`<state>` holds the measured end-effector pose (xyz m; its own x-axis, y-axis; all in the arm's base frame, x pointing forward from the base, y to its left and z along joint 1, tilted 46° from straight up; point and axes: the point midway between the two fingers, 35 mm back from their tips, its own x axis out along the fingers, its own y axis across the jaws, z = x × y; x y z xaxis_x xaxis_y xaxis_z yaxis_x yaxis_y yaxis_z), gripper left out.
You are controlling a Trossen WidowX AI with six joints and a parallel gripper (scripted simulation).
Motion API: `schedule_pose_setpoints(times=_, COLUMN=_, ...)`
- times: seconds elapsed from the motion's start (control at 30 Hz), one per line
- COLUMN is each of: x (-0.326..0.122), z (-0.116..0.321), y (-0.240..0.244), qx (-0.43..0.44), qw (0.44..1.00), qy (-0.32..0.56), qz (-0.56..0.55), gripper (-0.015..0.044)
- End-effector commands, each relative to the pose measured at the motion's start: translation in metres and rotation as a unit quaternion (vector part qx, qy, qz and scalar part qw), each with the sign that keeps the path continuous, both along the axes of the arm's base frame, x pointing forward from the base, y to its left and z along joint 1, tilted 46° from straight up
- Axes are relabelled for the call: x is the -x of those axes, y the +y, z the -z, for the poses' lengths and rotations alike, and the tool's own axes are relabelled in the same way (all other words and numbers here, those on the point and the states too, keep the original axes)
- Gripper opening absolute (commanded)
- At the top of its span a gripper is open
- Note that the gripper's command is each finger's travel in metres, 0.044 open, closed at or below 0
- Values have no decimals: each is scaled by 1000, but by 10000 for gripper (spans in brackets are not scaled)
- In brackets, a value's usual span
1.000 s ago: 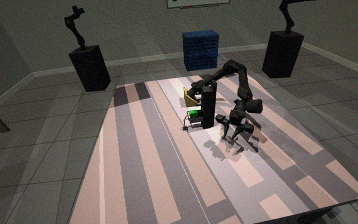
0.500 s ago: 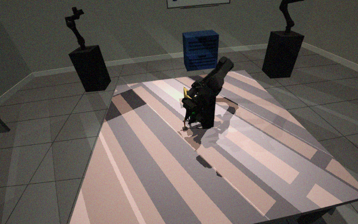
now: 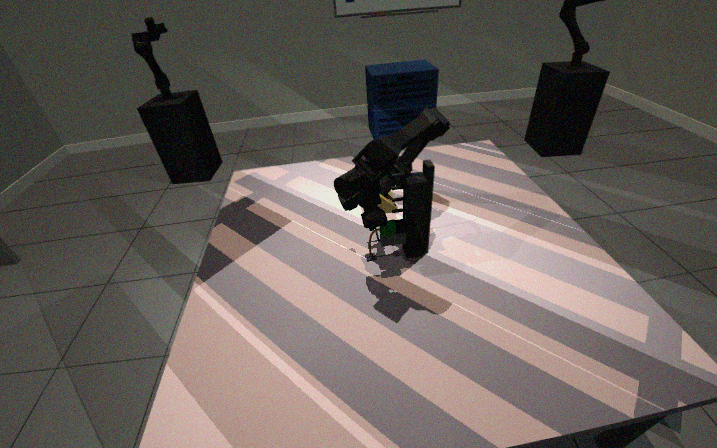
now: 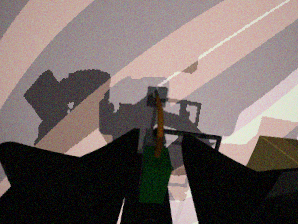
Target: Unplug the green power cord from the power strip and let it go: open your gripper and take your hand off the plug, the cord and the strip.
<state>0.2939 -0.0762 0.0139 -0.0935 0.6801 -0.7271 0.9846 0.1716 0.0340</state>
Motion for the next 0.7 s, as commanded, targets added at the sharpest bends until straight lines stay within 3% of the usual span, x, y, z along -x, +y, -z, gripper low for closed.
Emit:
schedule_pose_setpoints(times=0.0, x=2, z=0, y=0, qx=-13, qw=1000, qy=4, qz=5, gripper=160)
schedule_pose_setpoints(times=0.67, x=5, z=-19, y=19, qx=-13, qw=1000, qy=4, qz=6, gripper=160)
